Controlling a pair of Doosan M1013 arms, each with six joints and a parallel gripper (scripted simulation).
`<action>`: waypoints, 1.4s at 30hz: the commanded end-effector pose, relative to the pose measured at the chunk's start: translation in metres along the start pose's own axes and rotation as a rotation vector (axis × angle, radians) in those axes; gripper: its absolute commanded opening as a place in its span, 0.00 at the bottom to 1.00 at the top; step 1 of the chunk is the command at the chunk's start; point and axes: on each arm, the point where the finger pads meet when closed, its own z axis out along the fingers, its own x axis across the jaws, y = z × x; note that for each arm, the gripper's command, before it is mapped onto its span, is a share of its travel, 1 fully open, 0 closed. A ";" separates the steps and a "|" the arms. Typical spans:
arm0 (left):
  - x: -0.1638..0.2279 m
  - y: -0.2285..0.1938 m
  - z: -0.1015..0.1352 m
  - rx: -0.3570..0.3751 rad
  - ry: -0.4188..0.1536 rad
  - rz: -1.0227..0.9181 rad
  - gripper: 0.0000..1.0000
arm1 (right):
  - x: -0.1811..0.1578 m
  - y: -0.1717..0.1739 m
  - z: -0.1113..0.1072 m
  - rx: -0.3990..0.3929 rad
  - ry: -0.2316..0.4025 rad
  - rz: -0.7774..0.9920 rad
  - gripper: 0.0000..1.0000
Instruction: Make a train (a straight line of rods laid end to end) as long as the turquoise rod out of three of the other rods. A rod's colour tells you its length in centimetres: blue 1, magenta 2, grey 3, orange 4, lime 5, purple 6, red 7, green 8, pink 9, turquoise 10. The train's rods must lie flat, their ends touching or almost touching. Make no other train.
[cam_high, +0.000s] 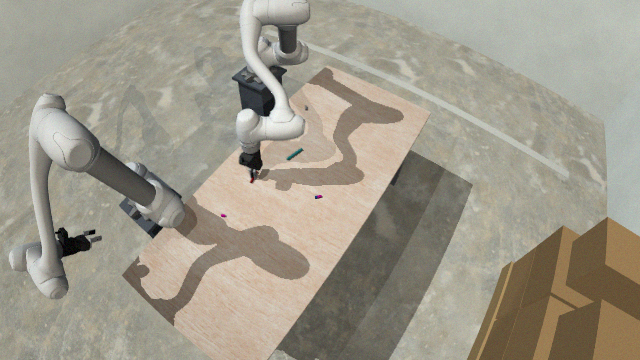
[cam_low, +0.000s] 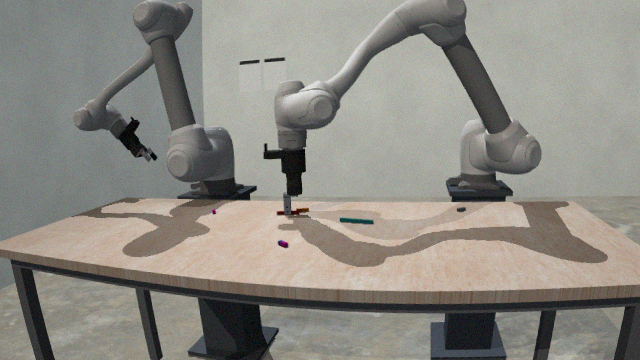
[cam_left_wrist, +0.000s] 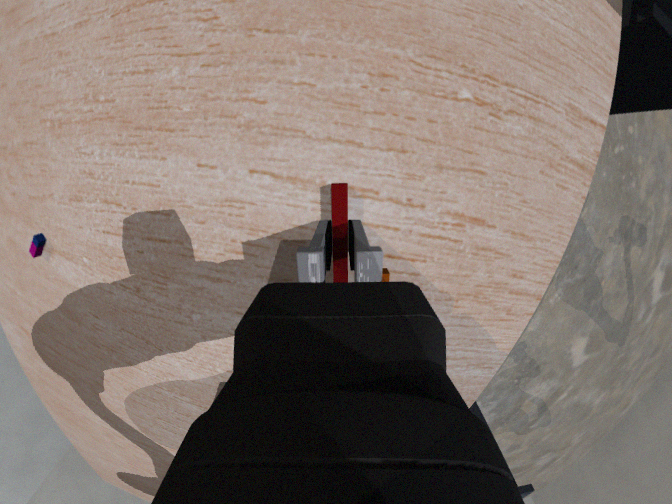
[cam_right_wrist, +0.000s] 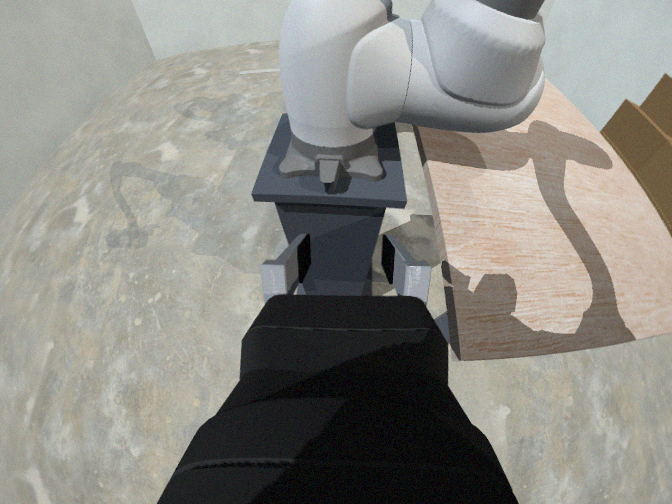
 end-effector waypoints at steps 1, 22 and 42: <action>0.000 -0.001 -0.001 0.002 -0.001 0.000 0.24 | 0.000 0.000 0.000 -0.001 0.000 0.000 1.00; 0.000 -0.001 -0.001 0.002 -0.001 0.000 0.24 | 0.000 0.000 0.000 -0.001 0.000 0.000 1.00; 0.000 0.000 -0.034 0.002 -0.001 0.000 0.24 | 0.000 0.000 0.000 -0.001 0.000 0.000 1.00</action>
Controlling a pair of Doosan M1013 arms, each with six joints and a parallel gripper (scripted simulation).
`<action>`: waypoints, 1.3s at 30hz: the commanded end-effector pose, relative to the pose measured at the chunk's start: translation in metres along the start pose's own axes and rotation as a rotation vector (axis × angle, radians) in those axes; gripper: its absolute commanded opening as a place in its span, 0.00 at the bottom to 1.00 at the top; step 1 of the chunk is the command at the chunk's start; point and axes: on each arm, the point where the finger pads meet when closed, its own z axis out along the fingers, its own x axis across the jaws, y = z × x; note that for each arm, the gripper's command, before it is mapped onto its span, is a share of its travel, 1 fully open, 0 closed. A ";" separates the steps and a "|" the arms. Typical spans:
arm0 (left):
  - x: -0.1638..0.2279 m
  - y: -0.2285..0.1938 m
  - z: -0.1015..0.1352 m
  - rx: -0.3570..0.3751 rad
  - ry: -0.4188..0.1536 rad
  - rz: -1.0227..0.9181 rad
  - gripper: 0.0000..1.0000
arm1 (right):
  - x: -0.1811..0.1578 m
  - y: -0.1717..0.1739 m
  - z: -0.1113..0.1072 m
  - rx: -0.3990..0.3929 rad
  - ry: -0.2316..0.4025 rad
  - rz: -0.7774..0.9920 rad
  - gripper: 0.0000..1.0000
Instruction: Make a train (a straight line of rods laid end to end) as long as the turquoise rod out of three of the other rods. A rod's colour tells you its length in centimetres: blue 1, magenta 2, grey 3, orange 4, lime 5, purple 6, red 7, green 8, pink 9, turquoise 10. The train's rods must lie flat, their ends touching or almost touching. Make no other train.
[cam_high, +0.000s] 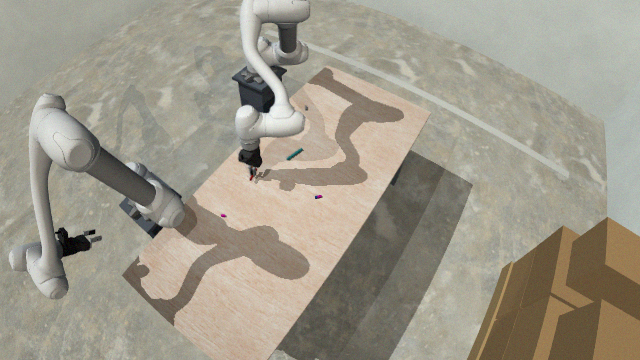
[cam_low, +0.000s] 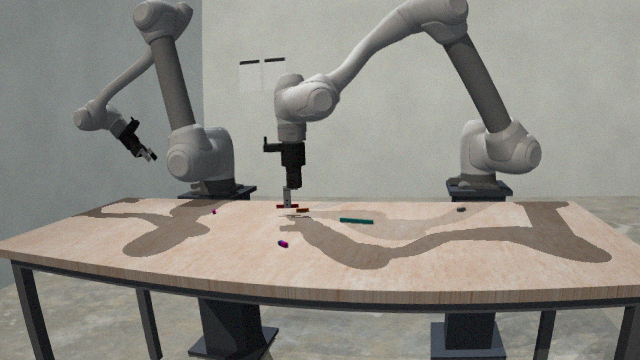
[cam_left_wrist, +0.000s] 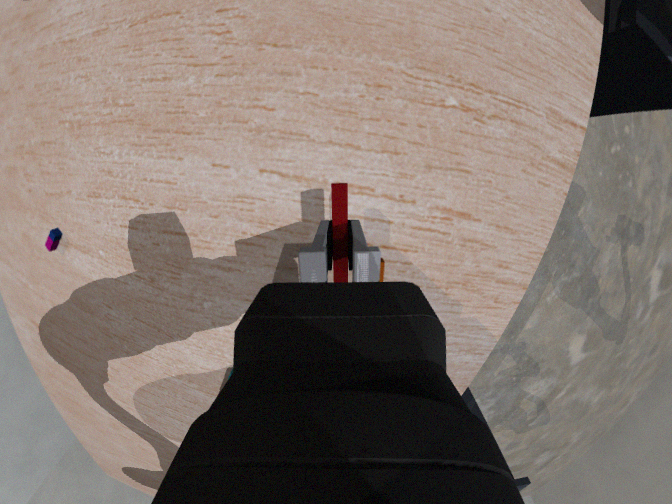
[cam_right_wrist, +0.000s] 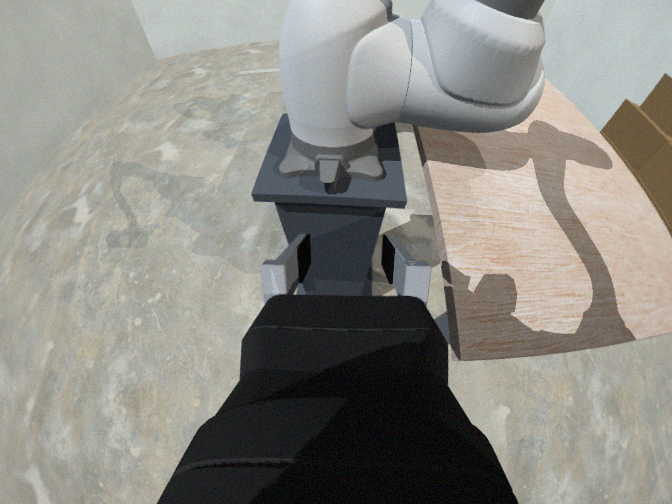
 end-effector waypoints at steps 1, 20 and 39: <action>0.000 -0.001 -0.020 0.002 -0.001 0.000 0.24 | 0.000 0.000 0.000 -0.001 0.000 0.000 1.00; 0.000 -0.001 -0.080 0.002 -0.001 0.000 0.24 | 0.000 0.000 0.000 -0.001 0.000 0.000 1.00; -0.151 -0.021 -0.086 0.002 -0.002 0.384 0.24 | 0.000 0.000 0.000 -0.001 0.000 0.000 1.00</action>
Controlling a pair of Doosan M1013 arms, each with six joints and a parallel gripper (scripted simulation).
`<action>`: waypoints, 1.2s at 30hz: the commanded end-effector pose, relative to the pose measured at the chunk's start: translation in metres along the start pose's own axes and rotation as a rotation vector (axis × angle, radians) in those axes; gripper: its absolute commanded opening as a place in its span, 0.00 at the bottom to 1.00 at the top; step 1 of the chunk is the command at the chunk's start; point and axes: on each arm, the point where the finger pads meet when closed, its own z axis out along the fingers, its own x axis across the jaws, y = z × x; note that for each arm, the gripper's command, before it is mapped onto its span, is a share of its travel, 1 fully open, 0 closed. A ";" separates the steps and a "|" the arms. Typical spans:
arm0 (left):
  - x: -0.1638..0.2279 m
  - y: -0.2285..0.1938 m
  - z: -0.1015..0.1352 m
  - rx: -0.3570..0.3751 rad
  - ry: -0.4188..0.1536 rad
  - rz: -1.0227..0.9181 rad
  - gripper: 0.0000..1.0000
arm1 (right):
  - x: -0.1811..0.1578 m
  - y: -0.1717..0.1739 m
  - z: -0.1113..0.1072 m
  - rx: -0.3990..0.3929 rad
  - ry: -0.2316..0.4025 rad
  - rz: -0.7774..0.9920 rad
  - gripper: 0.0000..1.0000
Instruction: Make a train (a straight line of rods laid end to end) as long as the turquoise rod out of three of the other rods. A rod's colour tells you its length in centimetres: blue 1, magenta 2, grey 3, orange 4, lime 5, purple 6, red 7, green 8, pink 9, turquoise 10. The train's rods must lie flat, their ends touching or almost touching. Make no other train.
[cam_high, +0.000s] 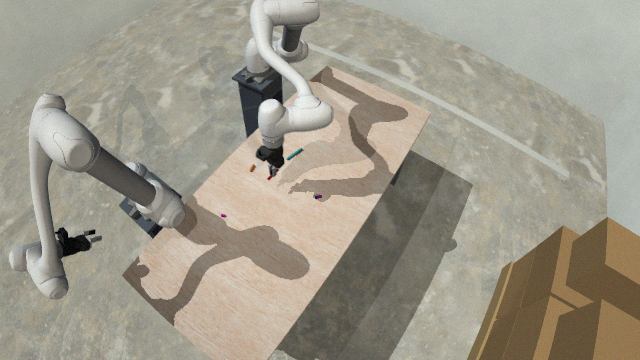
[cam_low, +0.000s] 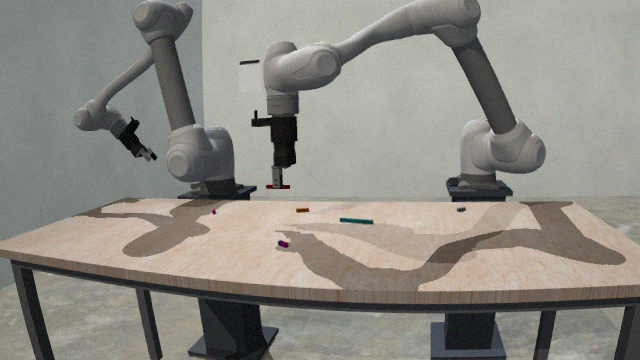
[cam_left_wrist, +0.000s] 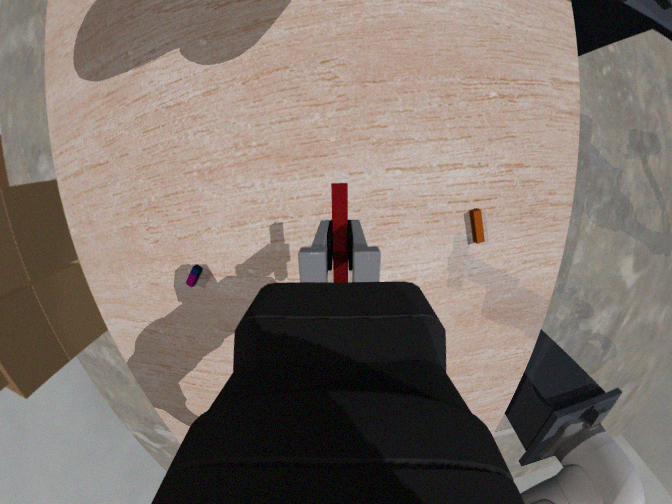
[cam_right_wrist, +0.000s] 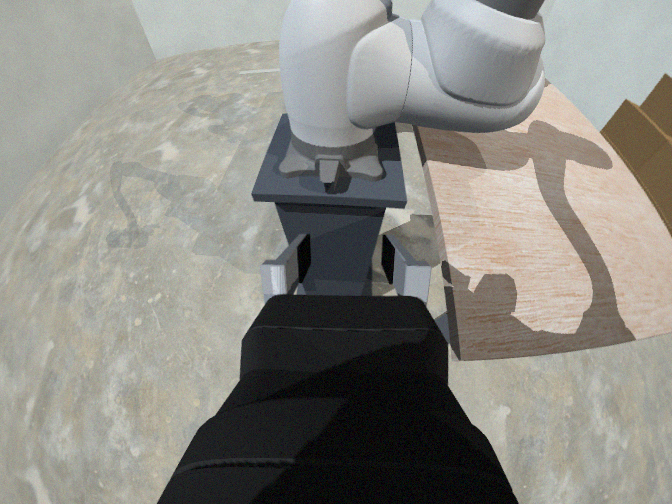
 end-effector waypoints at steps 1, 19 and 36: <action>-0.041 0.010 -0.002 0.001 0.008 0.110 0.24 | 0.000 0.000 0.000 -0.001 0.000 0.000 1.00; -0.203 0.102 0.003 0.003 0.007 0.556 0.24 | 0.000 0.000 0.000 -0.001 0.000 0.000 1.00; -0.230 0.124 0.005 0.003 0.007 0.636 0.24 | 0.000 0.000 0.000 -0.001 0.000 0.000 1.00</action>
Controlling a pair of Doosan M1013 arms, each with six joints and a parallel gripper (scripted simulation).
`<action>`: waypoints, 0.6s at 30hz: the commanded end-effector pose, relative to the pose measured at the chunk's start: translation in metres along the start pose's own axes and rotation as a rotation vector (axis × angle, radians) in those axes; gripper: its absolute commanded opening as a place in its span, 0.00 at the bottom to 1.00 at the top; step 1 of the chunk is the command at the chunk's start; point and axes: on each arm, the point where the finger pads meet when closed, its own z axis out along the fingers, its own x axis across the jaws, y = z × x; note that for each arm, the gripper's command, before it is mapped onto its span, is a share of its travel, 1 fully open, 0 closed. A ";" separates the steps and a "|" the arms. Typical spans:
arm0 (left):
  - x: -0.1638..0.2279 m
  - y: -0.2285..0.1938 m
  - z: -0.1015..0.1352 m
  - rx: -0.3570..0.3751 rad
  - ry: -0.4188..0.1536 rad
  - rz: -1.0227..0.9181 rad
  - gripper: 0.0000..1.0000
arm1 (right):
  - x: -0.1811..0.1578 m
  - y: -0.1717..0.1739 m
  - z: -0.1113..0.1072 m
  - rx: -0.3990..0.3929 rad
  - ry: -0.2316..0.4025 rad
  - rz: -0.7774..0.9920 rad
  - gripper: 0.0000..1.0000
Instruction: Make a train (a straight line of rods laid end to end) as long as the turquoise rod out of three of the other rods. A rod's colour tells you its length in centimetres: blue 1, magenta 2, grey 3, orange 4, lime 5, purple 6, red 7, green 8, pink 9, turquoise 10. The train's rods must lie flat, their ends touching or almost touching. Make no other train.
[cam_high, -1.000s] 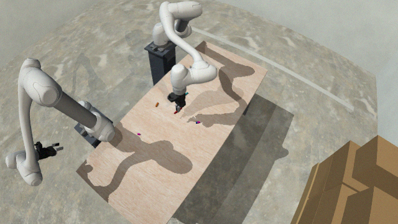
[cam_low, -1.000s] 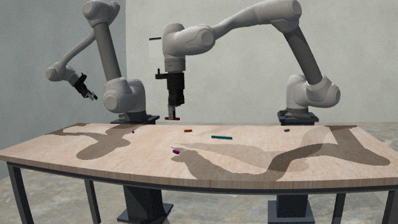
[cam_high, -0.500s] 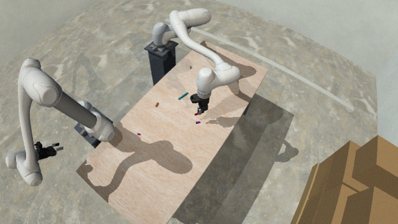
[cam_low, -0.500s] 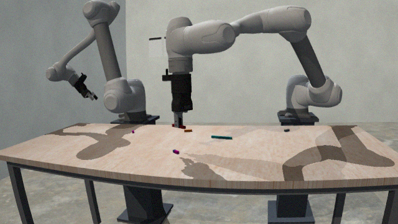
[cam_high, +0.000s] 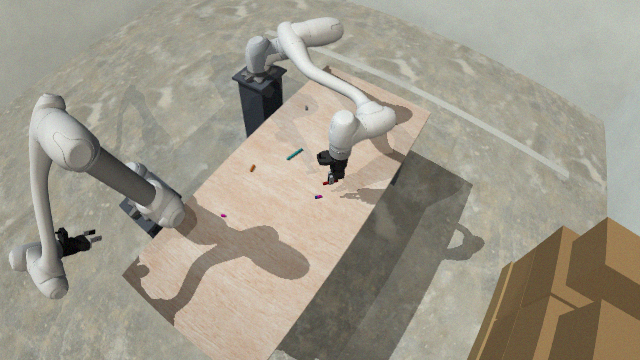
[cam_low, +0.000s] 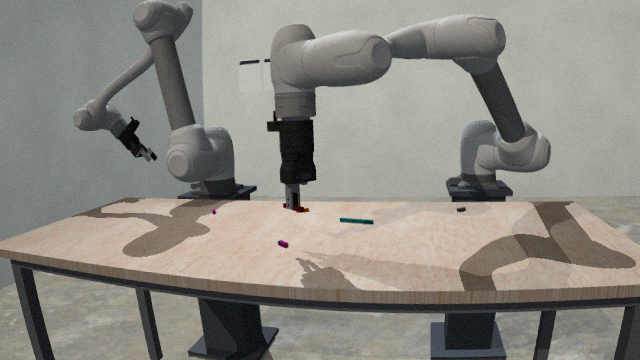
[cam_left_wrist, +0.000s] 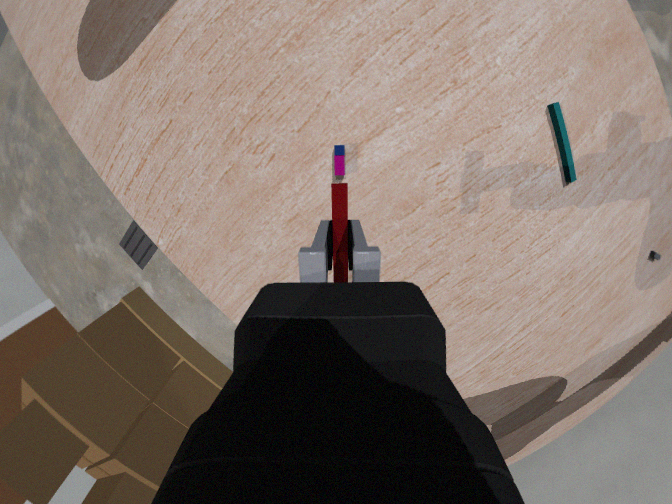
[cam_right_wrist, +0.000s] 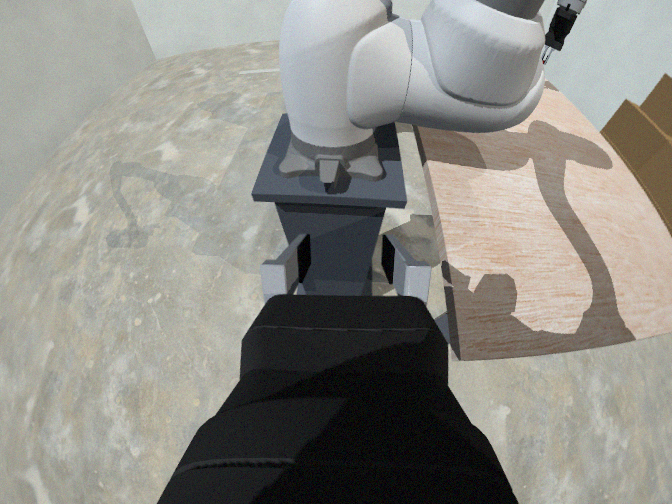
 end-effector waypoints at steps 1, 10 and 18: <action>0.000 0.000 -0.002 -0.001 -0.002 0.000 0.24 | 0.000 0.000 0.000 -0.001 0.000 0.000 1.00; 0.000 0.000 0.004 -0.001 -0.002 0.000 0.24 | 0.000 0.000 0.000 -0.001 0.000 0.000 1.00; 0.000 0.000 0.032 -0.001 -0.002 0.000 0.24 | 0.000 0.000 0.000 -0.001 0.000 0.000 1.00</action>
